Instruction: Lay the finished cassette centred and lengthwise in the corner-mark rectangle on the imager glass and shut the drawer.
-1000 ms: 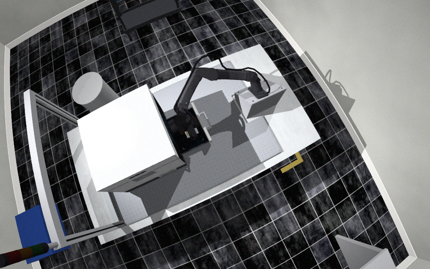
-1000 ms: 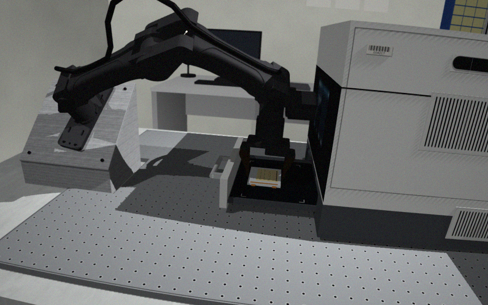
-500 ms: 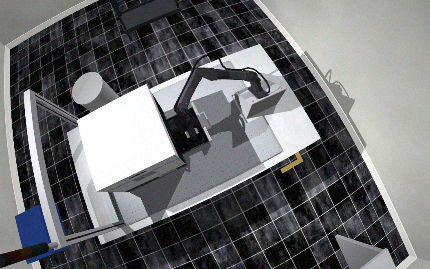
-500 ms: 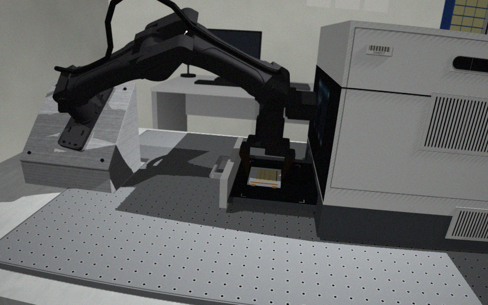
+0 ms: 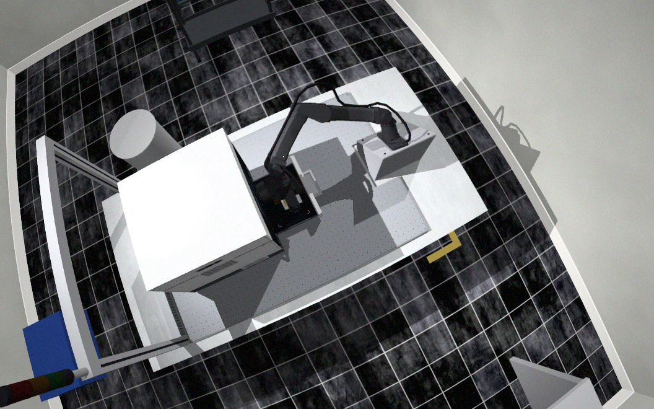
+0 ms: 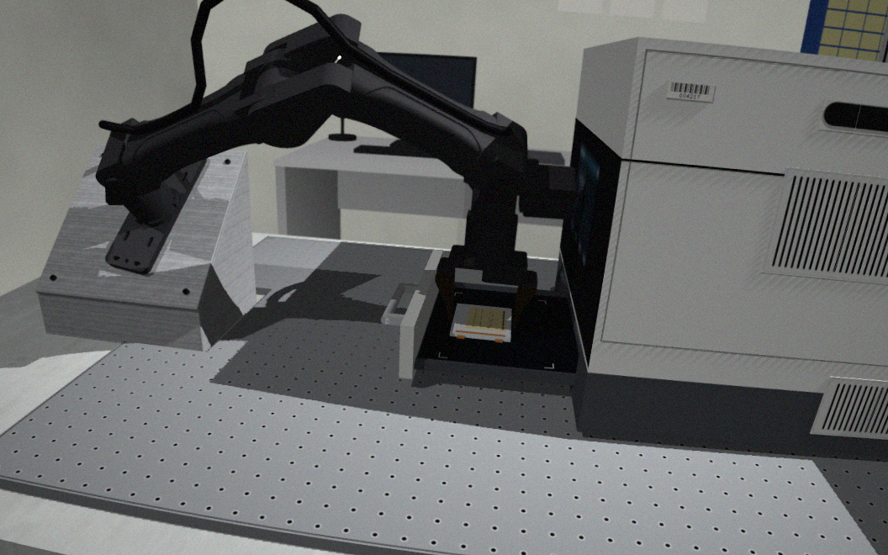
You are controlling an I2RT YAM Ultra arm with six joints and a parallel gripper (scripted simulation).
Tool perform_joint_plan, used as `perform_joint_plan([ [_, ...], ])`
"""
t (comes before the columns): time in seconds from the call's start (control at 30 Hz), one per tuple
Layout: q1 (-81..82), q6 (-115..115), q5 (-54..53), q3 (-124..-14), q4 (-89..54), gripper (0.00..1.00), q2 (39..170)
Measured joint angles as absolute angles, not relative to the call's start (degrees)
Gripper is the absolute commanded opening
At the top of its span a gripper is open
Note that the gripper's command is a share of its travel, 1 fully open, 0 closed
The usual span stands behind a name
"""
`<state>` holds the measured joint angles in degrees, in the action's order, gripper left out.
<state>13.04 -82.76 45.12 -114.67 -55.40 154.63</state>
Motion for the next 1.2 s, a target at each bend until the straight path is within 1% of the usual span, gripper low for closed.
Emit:
perform_joint_plan([
  [0.4, 13.04, -82.65, 45.12, -114.67, -55.48, 0.91, 154.63],
  [0.53, 13.06, -83.09, 45.25, -112.99, -54.04, 0.91, 153.91],
  [1.2, 13.04, -85.34, 45.45, -112.05, -50.61, 0.91, 153.21],
])
